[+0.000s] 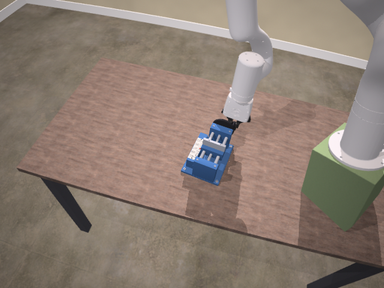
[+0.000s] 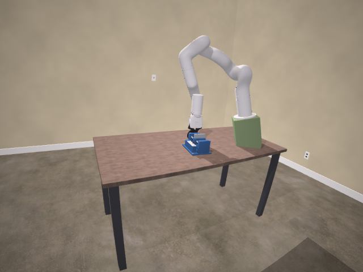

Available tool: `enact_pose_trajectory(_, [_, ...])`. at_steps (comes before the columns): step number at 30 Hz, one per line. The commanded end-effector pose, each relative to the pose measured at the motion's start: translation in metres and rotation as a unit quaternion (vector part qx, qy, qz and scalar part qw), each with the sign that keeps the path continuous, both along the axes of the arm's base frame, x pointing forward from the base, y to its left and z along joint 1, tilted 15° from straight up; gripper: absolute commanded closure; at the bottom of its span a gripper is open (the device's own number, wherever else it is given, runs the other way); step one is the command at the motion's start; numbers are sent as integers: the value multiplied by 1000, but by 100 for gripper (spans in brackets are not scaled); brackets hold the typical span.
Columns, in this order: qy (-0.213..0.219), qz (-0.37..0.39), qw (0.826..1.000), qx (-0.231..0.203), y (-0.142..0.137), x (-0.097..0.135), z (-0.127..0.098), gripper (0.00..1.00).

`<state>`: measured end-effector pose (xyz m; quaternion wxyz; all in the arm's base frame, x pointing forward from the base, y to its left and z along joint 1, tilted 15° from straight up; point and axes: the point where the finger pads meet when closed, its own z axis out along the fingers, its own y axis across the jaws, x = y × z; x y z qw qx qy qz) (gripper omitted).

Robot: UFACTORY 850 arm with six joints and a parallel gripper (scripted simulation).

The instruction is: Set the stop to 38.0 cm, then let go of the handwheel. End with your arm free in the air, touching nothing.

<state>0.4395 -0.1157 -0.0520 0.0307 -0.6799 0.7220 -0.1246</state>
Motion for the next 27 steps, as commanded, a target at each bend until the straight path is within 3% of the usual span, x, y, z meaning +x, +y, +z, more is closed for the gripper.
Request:
enact_pose_trajectory(1, [0,0,1000,0,1,-2,9,94])
enact_pose_trajectory(13, [0,0,1000,0,3,7,32,94])
enact_pose_trajectory(27, [0,0,1000,0,4,21,41,94])
